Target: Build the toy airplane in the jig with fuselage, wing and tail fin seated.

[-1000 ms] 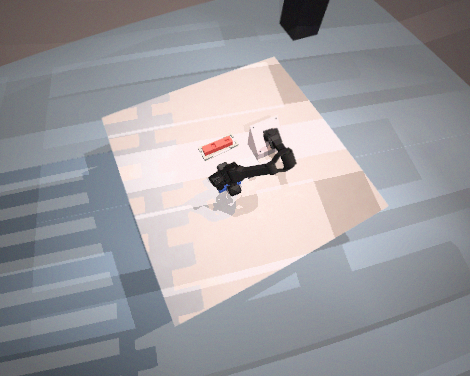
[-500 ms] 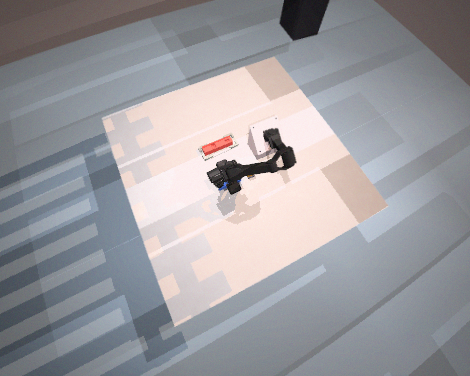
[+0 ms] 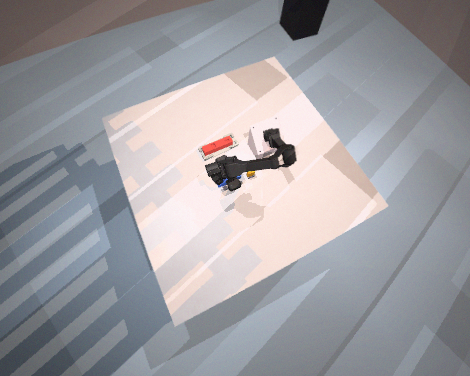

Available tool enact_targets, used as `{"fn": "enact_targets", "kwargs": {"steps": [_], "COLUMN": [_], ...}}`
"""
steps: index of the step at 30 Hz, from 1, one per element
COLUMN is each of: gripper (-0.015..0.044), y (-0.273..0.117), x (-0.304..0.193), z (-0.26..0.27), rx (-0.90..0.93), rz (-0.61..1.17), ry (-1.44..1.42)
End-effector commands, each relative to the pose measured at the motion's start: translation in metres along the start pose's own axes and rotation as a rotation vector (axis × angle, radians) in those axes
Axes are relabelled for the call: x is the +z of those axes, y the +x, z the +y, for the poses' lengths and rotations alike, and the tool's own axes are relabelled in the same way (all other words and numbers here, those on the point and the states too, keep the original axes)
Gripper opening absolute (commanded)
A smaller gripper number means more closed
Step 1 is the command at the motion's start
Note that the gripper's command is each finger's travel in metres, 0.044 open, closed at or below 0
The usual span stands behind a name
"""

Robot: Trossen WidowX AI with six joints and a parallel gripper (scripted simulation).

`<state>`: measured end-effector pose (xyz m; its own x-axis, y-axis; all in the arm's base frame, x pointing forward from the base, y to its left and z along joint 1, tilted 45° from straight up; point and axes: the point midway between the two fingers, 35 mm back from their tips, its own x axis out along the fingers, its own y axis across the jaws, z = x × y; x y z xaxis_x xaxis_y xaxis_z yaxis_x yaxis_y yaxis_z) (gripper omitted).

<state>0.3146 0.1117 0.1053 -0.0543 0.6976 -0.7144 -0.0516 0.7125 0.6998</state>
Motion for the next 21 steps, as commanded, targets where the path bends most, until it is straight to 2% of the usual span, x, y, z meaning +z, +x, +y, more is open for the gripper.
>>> {"fn": "enact_targets", "kwargs": {"steps": [1,12,21], "gripper": [0.0000,0.0000,0.0000], "y": [-0.015,-0.049,-0.049], "x": [0.002,-0.003,-0.001], "z": [0.000,0.002,-0.011], "rx": [-0.003,0.006,-0.004], "rz": [-0.013,-0.017,-0.014], "ry": [-0.009,-0.005,0.050]}}
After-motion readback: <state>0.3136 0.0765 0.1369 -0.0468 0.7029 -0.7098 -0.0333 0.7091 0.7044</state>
